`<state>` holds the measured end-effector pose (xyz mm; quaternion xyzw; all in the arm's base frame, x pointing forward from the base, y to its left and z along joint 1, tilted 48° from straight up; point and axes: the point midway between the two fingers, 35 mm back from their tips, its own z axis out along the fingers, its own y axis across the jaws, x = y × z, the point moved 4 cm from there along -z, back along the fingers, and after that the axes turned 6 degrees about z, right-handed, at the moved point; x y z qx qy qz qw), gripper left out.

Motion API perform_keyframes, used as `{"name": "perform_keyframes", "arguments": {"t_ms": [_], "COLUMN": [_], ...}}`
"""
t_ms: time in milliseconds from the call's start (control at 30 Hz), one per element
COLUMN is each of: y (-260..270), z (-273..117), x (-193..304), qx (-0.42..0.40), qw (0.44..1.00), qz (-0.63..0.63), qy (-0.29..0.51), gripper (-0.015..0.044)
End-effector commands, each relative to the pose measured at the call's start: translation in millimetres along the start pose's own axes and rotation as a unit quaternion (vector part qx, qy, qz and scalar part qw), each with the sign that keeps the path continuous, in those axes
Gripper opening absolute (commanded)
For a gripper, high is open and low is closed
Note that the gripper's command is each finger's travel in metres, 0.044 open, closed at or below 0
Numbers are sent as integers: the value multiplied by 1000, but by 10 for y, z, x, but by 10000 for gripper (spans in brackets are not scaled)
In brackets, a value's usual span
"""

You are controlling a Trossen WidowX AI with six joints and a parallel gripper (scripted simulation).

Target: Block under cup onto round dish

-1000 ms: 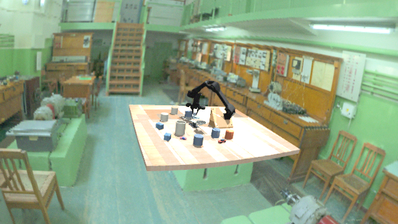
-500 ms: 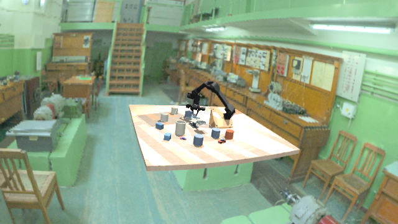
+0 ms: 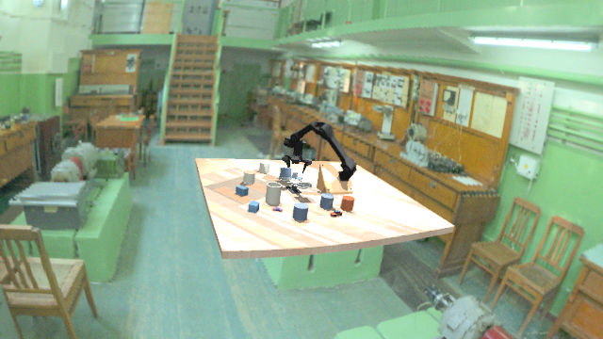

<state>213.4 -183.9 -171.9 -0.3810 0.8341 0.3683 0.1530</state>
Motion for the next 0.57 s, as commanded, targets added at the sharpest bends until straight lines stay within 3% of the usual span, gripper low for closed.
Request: {"name": "perform_keyframes", "arguments": {"t_ms": [0, 167, 300, 533], "y": [-15, -4, 26, 30], "z": [-295, -430, -824, -849], "x": [-1, -2, 12, 13], "qx": [9, 10, 13, 13], "qw": [1000, 1000, 1000, 1000], "qz": [-9, -12, -8, -8], "qy": [-1, -4, -4, -4], "gripper": [440, 440, 440, 440]}}
